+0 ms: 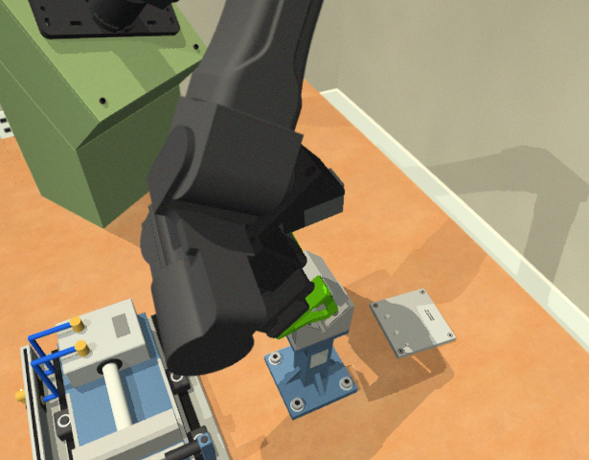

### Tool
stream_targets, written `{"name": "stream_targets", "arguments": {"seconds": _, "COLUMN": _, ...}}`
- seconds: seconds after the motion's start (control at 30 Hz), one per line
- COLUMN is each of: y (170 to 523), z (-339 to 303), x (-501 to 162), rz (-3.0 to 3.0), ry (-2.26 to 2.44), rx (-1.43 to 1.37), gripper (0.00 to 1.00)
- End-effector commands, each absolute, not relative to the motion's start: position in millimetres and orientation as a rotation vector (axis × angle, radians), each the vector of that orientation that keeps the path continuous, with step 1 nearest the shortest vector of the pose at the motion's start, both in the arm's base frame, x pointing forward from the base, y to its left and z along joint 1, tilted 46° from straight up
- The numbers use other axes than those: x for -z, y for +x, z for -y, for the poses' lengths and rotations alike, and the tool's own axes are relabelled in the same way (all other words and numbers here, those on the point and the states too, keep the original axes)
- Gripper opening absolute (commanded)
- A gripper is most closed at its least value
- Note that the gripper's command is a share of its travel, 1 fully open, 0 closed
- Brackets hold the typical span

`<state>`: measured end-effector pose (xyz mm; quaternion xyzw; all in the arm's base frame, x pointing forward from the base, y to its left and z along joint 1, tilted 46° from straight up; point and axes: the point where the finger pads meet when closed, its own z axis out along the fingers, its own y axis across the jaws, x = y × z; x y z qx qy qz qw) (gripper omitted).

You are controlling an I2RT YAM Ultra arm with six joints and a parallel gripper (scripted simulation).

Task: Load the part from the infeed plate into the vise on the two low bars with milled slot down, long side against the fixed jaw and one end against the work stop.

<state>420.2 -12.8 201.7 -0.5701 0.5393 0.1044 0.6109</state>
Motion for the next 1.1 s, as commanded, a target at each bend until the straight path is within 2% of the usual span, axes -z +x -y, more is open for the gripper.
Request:
{"name": "stream_targets", "arguments": {"seconds": 0.0, "y": 416, "z": 20, "x": -229, "rz": -1.185, "ry": -1.301, "rx": -0.21, "gripper": 0.0}}
{"name": "stream_targets", "arguments": {"seconds": 1.07, "y": 413, "z": 18, "x": -214, "rz": -1.225, "ry": -1.297, "rx": -0.213, "gripper": 0.0}}
